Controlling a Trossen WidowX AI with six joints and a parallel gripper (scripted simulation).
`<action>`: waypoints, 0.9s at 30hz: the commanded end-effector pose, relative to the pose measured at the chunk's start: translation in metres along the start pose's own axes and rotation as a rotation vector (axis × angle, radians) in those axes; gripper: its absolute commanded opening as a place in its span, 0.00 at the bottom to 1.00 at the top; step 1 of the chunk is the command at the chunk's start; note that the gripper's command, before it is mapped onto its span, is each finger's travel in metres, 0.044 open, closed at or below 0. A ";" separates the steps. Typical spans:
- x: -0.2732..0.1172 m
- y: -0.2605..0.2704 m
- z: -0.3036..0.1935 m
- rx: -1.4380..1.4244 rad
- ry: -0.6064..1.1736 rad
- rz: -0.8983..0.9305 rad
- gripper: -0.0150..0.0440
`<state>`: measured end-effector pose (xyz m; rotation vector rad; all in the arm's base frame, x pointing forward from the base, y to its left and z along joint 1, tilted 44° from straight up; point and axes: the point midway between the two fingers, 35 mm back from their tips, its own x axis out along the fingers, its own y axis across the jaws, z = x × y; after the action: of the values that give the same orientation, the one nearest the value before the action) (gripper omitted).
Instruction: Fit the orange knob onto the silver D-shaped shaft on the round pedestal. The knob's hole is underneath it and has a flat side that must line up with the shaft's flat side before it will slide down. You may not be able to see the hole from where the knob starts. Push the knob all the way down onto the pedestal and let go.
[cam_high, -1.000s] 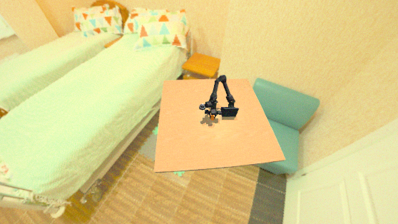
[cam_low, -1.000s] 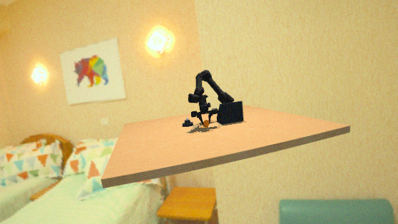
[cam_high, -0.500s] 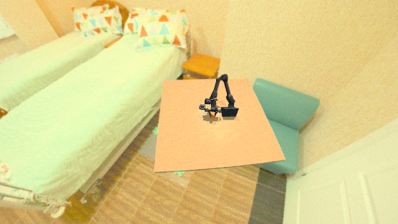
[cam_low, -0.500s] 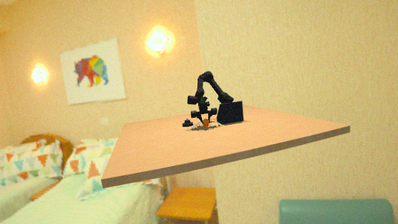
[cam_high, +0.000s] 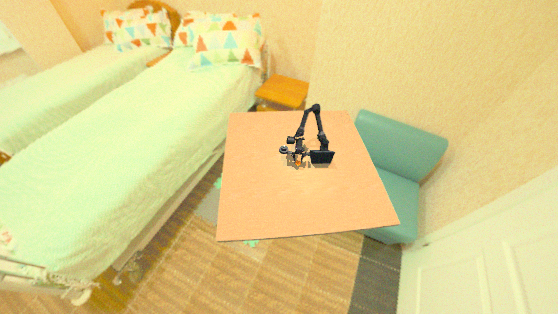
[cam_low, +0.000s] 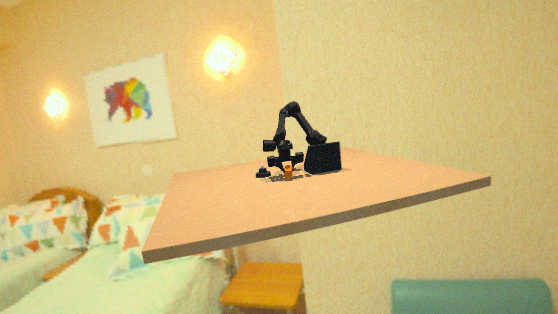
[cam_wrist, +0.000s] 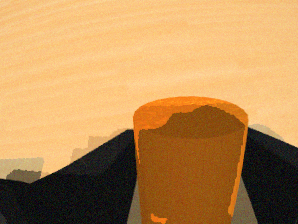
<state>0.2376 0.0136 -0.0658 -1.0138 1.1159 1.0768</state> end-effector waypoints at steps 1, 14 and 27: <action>-0.003 0.001 -0.003 -0.003 -0.054 -0.003 0.56; -0.011 0.002 -0.015 -0.004 -0.266 -0.001 0.56; -0.012 0.002 -0.016 0.000 -0.277 -0.003 0.69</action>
<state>0.2316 -0.0033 -0.0562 -0.8366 0.8907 1.1753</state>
